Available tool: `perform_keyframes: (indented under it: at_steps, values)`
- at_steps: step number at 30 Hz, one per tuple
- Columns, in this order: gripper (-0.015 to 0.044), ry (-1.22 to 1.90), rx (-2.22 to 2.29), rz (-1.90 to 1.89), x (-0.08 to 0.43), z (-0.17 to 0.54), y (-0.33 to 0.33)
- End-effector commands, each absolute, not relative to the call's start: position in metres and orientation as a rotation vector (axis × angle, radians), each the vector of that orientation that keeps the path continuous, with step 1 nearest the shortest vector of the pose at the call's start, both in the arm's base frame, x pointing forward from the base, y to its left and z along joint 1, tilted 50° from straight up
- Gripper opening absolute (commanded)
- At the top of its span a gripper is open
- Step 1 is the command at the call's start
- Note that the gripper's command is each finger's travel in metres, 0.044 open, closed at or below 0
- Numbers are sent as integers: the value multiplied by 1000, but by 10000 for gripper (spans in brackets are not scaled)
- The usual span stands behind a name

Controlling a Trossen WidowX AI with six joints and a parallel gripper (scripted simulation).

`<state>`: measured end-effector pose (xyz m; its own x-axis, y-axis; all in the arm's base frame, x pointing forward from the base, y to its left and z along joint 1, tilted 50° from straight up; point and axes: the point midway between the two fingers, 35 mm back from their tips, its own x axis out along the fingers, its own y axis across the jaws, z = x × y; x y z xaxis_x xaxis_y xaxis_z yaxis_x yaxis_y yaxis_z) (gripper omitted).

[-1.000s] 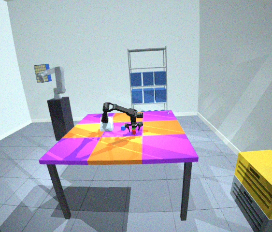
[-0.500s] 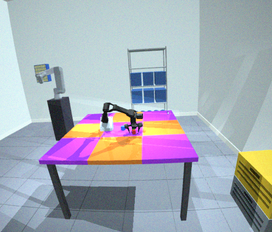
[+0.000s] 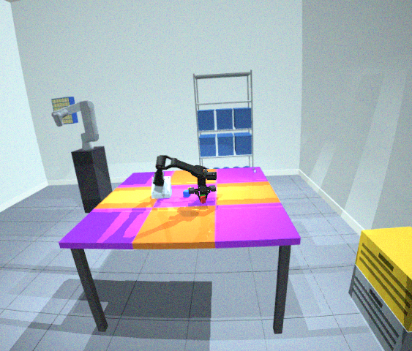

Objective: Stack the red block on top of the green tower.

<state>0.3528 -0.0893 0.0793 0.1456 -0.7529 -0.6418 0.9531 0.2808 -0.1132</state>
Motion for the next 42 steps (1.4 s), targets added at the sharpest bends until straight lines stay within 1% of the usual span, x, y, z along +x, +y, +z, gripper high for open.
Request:
perform_keyframes:
  at_steps: [1,4,8,9,31,38,42]
  values:
    - [131,679,356,-1266,352,78,-89]
    - [111,679,356,-1266,352,78,-89]
    - [6,680,357,-1266,351,84,-83]
    - [0,680,357,-1266,351,86,-80]
    - [0,684,359,-1265,336,154,-1]
    - [0,684,359,-1265,336,153,1]
    - [0,686,360,-1265,331,131,19]
